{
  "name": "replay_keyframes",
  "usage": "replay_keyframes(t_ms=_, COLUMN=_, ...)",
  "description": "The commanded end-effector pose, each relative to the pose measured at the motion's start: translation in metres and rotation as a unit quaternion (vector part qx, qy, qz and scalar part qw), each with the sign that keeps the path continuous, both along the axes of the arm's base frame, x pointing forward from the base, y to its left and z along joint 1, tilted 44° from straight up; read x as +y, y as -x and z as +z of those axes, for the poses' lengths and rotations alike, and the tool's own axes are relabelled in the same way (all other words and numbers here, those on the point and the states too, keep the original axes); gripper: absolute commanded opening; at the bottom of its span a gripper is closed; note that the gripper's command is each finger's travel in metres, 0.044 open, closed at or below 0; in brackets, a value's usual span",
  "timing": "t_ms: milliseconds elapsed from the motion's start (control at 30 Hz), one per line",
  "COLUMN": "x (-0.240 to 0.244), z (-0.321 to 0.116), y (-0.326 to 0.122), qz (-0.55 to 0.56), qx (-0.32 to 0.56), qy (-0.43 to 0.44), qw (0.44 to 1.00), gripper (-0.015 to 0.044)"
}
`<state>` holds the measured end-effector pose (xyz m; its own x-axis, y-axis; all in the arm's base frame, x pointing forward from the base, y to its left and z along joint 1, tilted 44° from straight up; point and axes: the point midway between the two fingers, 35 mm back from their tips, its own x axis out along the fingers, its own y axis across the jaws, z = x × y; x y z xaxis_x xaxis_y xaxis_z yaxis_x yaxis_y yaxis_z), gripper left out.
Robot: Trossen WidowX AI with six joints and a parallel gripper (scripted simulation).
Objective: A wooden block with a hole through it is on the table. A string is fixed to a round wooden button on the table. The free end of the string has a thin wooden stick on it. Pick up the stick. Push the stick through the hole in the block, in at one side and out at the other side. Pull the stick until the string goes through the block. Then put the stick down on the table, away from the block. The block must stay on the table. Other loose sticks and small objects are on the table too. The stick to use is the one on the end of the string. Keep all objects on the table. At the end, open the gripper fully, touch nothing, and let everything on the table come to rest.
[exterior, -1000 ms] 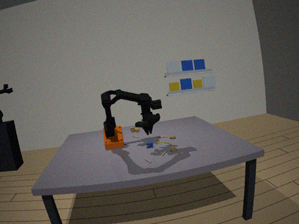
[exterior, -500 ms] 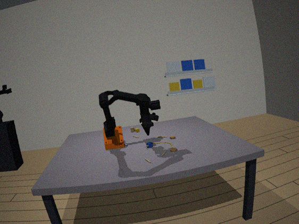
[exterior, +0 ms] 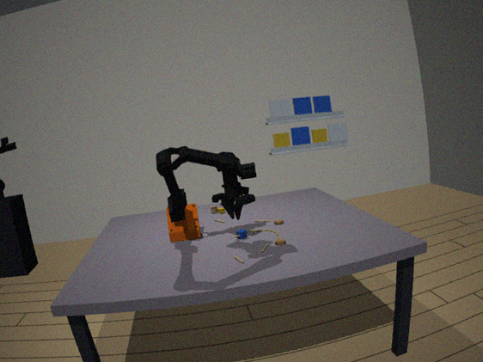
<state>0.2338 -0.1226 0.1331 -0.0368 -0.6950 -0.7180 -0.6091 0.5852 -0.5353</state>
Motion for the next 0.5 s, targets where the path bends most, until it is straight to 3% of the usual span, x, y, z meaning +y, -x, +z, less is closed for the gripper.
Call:
replay_keyframes(t_ms=0, x=-0.001, z=0.000, y=0.002, qz=0.009, qx=0.012, qy=0.002, qw=1.000, gripper=0.0122)
replay_keyframes(t_ms=467, x=-0.013, z=-0.014, y=0.001, qz=0.008, qx=0.011, qy=0.000, qw=1.000, gripper=0.0122)
